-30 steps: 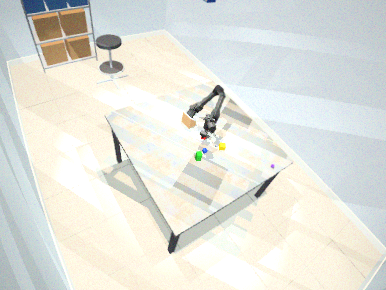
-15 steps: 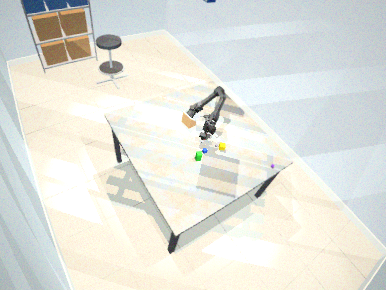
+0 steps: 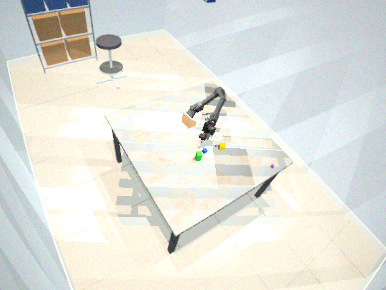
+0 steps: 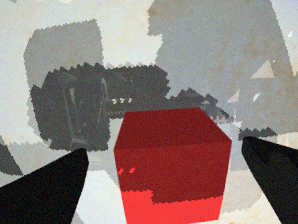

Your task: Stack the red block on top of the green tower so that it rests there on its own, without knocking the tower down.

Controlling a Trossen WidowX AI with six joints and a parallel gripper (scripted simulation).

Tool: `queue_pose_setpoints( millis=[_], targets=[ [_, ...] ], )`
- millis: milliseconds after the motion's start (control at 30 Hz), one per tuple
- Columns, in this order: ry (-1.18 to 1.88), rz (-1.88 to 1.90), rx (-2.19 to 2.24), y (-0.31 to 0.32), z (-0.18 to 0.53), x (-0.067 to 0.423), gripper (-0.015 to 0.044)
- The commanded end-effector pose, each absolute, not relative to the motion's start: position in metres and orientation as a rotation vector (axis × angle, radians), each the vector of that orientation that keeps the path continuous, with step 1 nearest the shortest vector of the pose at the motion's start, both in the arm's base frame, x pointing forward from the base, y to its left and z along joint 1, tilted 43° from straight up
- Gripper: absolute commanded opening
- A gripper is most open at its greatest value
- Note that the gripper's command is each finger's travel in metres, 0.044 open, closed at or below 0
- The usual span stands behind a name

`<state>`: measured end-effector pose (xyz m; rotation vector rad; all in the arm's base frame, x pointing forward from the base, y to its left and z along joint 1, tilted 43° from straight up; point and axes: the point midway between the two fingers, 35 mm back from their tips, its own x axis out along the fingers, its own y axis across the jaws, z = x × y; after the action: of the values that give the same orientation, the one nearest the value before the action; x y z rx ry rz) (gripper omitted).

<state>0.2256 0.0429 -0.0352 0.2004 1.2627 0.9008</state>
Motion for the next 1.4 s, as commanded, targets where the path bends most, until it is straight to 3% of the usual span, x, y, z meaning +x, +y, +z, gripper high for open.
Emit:
queue_pose_setpoints(
  millis=[0,100,433,667,833,1367],
  targets=[
    [1.260,0.901,0.206,0.044,-0.035,0.226,0.0440],
    [1.260,0.901,0.206,0.043,-0.035,0.226,0.0440],
    [1.260,0.901,0.206,0.043,-0.035,0.226,0.0177],
    [1.260,0.901,0.206,0.043,-0.035,0.226,0.0131],
    [1.260,0.900,0.205,0.035,-0.027,0.226,0.0000],
    [1.262,0.898,0.204,-0.020,0.031,0.224,0.0000]
  ],
)
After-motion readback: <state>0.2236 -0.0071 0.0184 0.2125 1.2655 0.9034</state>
